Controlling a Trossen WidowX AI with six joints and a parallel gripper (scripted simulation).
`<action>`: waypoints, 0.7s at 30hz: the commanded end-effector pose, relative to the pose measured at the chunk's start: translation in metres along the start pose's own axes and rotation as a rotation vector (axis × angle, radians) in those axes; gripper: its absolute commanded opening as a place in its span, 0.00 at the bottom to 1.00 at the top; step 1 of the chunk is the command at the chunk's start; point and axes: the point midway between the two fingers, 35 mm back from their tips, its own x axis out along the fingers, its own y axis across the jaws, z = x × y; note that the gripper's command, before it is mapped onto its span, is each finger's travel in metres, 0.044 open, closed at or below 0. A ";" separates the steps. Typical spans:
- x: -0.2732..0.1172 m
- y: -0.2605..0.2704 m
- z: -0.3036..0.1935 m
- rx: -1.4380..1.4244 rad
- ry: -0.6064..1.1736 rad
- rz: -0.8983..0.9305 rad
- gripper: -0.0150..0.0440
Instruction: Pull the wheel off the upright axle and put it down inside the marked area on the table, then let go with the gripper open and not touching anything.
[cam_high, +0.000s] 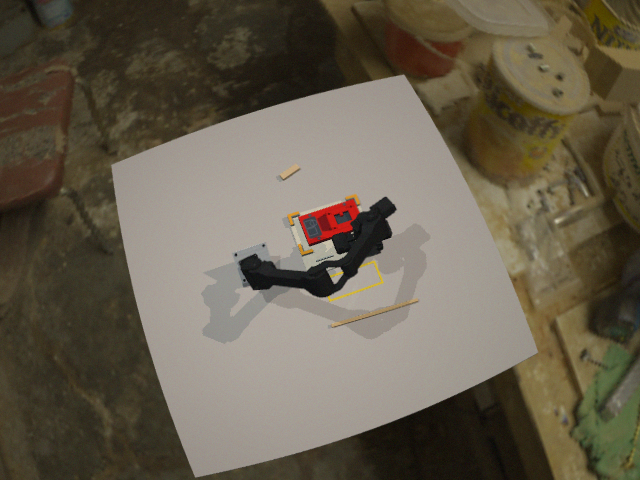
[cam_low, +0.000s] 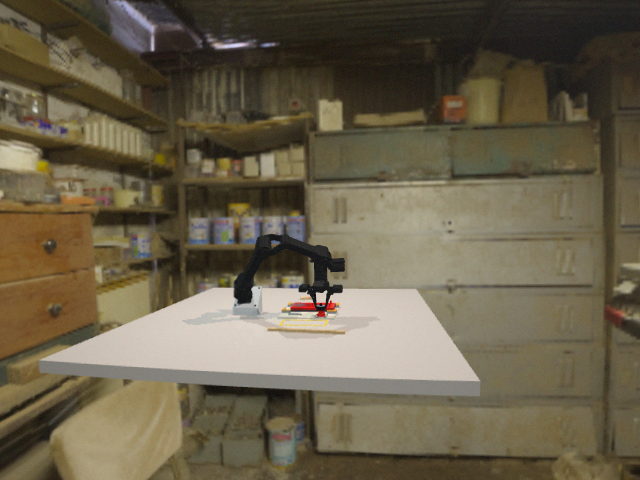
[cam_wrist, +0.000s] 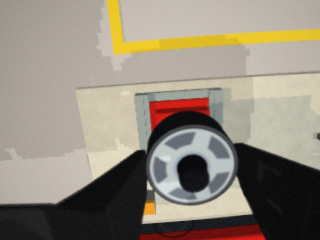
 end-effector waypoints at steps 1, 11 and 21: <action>-0.004 0.000 -0.001 0.001 0.002 0.004 0.25; -0.007 0.000 -0.001 0.001 0.002 0.004 0.25; -0.010 0.000 -0.001 0.000 0.001 0.005 0.25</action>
